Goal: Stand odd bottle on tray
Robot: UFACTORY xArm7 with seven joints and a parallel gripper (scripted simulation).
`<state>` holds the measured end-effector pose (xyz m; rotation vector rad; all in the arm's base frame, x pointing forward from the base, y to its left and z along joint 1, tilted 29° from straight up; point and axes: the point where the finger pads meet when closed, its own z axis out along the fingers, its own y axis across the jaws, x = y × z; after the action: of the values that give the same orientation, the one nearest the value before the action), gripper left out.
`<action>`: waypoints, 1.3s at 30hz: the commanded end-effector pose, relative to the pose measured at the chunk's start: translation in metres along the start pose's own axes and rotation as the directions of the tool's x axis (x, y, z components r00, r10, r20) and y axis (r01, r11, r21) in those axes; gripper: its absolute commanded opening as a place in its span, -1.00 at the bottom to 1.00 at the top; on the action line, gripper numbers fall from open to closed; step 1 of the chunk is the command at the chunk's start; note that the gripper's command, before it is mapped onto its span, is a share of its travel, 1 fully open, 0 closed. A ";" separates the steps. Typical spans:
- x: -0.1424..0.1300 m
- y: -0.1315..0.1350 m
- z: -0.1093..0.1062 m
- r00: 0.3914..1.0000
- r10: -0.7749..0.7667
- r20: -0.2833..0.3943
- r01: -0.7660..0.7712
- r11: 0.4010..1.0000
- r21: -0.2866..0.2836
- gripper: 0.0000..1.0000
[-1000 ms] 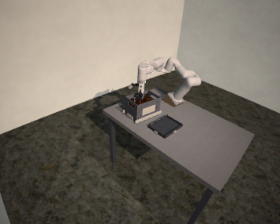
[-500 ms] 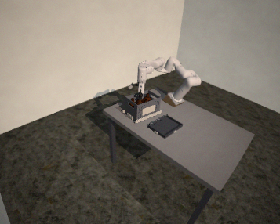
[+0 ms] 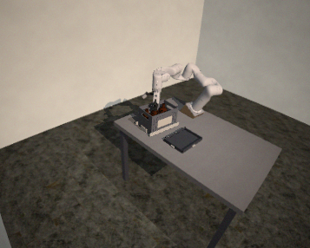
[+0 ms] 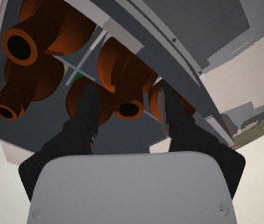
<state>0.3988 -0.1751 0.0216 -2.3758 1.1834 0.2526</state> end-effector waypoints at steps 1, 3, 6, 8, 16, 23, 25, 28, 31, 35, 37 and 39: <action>0.001 0.000 -0.002 1.000 0.000 -0.004 0.000 1.000 0.002 0.30; 0.001 0.000 -0.002 1.000 0.000 -0.004 0.000 1.000 0.002 0.30; 0.001 0.000 -0.004 1.000 0.000 -0.004 0.000 1.000 0.002 0.30; 0.001 0.000 -0.007 1.000 0.000 -0.004 0.000 1.000 0.002 0.30; 0.001 0.000 -0.019 1.000 0.000 -0.004 0.000 1.000 0.002 0.30; 0.001 0.000 -0.041 1.000 0.000 -0.004 0.000 1.000 0.002 0.30; 0.001 0.000 -0.048 1.000 0.000 -0.004 0.000 1.000 0.002 0.30; 0.001 0.000 -0.058 1.000 0.000 -0.004 0.000 1.000 0.002 0.30; 0.001 0.000 -0.061 1.000 0.000 -0.004 0.000 1.000 0.002 0.30; 0.001 0.000 -0.073 1.000 0.000 -0.004 0.000 1.000 0.002 0.30; 0.001 0.000 -0.077 1.000 0.000 -0.004 0.000 1.000 0.002 0.30; 0.001 0.000 -0.081 1.000 0.000 -0.004 0.000 1.000 0.002 0.30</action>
<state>0.3956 -0.2115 0.0867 -2.3758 1.1837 0.2514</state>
